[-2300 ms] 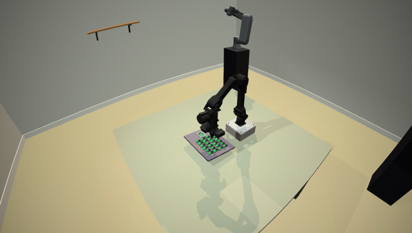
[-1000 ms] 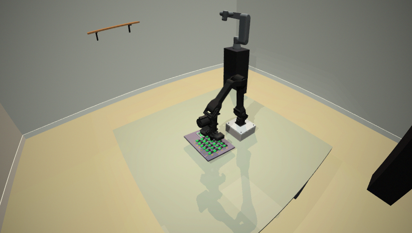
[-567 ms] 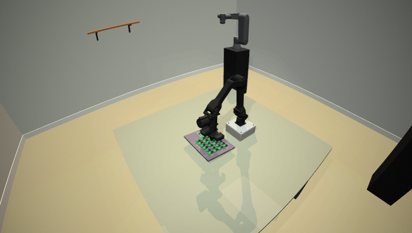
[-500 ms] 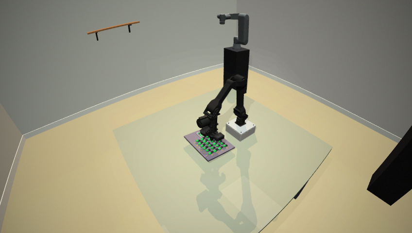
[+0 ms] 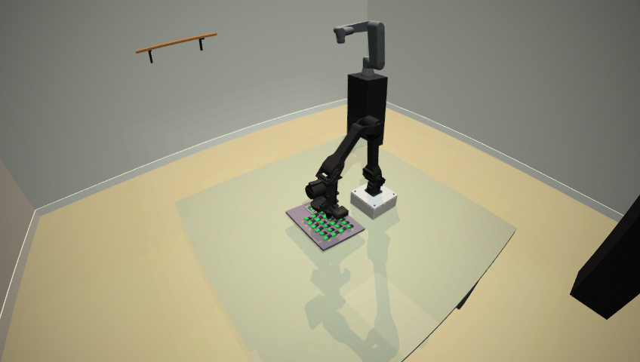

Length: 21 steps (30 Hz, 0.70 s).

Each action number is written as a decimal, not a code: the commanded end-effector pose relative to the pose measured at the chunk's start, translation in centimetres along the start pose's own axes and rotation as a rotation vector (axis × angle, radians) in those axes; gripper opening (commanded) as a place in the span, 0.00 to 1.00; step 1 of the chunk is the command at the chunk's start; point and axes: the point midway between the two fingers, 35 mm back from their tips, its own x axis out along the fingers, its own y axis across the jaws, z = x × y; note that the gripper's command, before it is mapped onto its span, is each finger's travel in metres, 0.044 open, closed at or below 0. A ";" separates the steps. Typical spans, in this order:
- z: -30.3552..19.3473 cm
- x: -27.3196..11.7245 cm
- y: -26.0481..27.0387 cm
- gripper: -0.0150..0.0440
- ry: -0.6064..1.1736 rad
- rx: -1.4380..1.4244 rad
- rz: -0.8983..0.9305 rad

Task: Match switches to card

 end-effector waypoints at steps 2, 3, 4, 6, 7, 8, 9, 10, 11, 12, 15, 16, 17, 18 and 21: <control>0.0 0.2 0.1 0.25 0.001 -0.003 0.003; 0.0 0.2 0.1 0.25 0.001 -0.003 0.003; 0.0 0.2 0.1 0.25 0.001 -0.003 0.003; 0.0 0.2 0.1 0.25 0.001 -0.003 0.003; 0.0 0.2 0.1 0.25 0.001 -0.003 0.003; 0.0 0.3 0.1 0.25 0.001 -0.003 0.003; 0.0 0.3 0.1 0.25 0.001 -0.003 0.003; 0.0 0.3 0.1 0.25 0.001 -0.003 0.003; 0.0 0.3 0.1 0.25 0.001 -0.003 0.003; 0.0 0.3 0.1 0.25 0.001 -0.003 0.003; 0.0 0.3 0.1 0.25 0.001 -0.003 0.003; 0.0 0.4 0.1 0.25 0.001 -0.003 0.003; 0.0 0.4 0.1 0.25 0.001 -0.003 0.003; 0.0 0.4 0.1 0.25 0.001 -0.003 0.003; 0.0 0.4 0.1 0.25 0.001 -0.003 0.003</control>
